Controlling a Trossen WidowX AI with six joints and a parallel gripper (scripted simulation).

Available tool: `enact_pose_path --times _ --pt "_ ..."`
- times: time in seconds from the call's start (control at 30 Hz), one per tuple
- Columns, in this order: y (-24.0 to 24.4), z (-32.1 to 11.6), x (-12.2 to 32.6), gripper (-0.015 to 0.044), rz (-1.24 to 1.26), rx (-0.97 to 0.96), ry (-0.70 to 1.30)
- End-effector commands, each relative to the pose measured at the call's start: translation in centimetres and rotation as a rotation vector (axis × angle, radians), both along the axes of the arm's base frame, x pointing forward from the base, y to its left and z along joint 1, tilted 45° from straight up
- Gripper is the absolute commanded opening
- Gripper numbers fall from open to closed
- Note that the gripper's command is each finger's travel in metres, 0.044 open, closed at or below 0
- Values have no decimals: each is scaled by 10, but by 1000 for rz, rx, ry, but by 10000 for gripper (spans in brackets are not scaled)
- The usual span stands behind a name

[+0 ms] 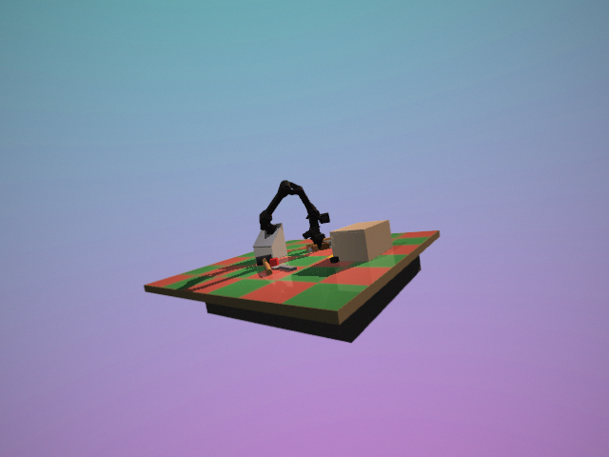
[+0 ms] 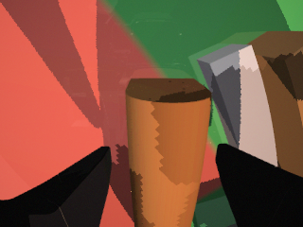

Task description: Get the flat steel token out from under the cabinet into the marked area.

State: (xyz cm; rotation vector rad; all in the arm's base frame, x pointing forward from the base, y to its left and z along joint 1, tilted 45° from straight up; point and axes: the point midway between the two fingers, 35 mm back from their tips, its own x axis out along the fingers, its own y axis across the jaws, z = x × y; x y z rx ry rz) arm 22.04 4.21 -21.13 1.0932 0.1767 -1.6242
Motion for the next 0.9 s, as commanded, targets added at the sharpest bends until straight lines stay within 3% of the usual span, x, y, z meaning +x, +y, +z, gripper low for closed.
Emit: enact_pose_path --times 0.0,0.87 --pt "1 0 0 270 1 -2 -1" --pt "49 54 -5 270 20 1 18"
